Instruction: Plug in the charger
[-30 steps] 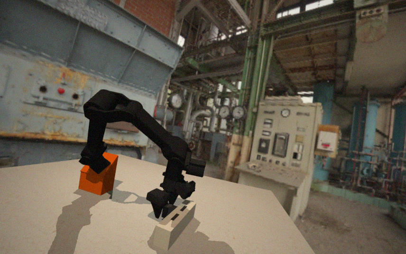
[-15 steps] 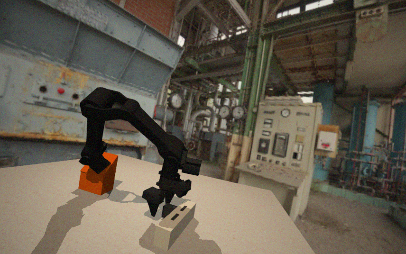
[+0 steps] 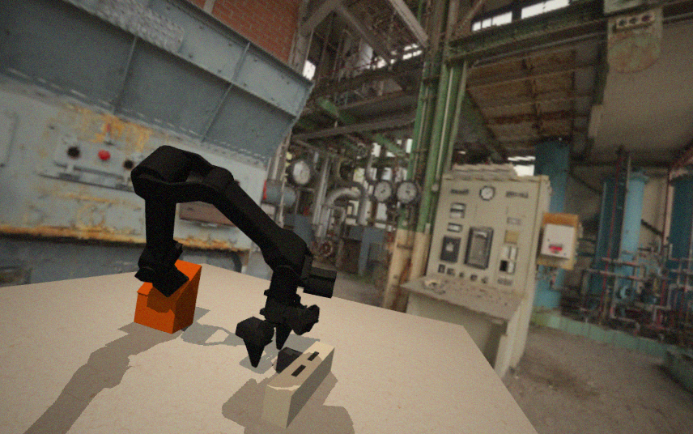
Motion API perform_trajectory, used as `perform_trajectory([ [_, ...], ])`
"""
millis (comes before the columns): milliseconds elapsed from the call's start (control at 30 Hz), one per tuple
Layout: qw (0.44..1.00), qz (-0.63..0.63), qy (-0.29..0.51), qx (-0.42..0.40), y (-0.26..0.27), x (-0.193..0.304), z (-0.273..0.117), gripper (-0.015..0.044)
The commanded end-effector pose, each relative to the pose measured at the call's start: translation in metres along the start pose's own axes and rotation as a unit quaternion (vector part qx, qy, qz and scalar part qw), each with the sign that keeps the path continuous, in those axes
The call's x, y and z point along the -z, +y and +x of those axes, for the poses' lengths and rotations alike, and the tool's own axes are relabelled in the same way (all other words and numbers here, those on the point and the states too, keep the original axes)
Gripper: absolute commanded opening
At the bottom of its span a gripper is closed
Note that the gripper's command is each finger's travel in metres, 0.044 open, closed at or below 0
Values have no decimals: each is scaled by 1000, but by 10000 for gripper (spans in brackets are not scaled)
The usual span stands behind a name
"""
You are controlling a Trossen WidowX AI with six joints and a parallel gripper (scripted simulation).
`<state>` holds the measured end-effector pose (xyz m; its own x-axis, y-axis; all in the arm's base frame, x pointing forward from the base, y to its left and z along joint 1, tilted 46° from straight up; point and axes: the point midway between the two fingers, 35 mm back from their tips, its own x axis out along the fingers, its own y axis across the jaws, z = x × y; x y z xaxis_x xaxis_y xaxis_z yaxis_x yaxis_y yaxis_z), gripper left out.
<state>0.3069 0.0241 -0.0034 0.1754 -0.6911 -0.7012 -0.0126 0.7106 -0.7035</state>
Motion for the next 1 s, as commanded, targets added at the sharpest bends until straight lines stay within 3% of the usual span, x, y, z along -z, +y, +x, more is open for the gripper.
perform_trajectory([
  [0, 1000, 1, 3, -1, 1, 7, 1, 440],
  [300, 1000, 0, -6, 1, 0, 9, 0, 440],
  [600, 955, 61, -289, 15, 2, -4, -74, 440],
  [967, 954, 63, -294, 15, 2, -4, -76, 440],
])
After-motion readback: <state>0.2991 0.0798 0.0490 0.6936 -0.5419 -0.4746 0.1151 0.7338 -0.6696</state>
